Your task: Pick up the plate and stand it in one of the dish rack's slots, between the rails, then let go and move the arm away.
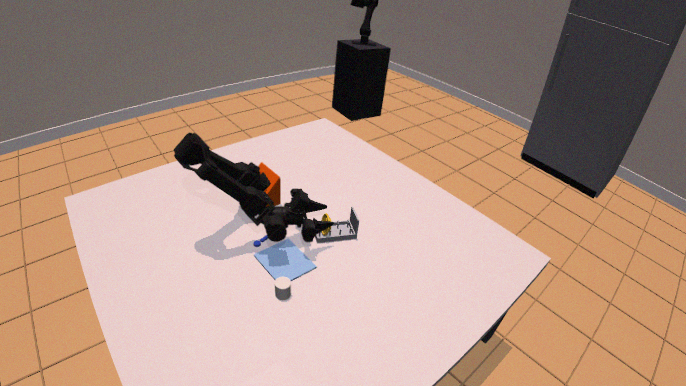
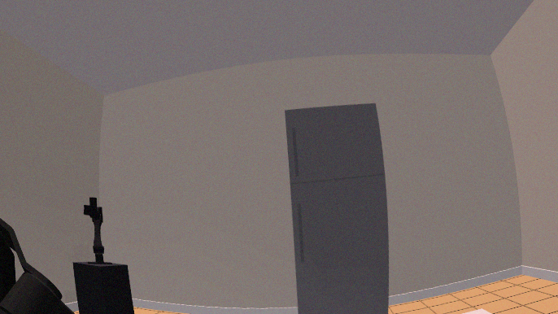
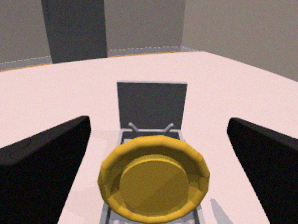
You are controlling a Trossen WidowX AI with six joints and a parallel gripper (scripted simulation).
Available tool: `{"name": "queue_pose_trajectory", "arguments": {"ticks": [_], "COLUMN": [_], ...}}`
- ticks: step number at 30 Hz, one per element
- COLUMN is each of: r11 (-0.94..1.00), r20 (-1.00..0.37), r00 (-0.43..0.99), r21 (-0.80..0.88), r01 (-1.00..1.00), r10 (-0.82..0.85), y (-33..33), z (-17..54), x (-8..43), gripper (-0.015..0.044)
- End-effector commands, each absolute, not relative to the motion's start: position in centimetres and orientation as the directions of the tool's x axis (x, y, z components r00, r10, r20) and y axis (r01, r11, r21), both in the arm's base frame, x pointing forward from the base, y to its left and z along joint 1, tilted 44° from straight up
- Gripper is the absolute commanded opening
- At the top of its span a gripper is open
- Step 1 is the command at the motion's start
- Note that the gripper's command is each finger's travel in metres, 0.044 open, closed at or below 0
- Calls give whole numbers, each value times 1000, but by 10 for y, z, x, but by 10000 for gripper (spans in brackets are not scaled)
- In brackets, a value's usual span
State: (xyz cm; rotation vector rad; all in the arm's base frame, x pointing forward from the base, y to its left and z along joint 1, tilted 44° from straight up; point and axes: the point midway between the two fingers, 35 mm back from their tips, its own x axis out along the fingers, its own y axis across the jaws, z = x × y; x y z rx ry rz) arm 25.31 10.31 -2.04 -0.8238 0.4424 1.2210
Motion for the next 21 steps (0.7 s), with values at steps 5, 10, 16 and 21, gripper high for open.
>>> {"name": "queue_pose_trajectory", "arguments": {"ticks": [5,10,16,21], "r11": [121,131,217,304], "r20": [-679,-689,-778,-847], "r00": [322,318,278,243], "r21": [-326,-310,-185,-102], "r01": [-937,-942,-958,-947], "r10": [660,651,563,472], "y": [160,162,165,166], "z": [40,41,36,35], "x": [243,242,239,235], "gripper": [400,400,400,400]}}
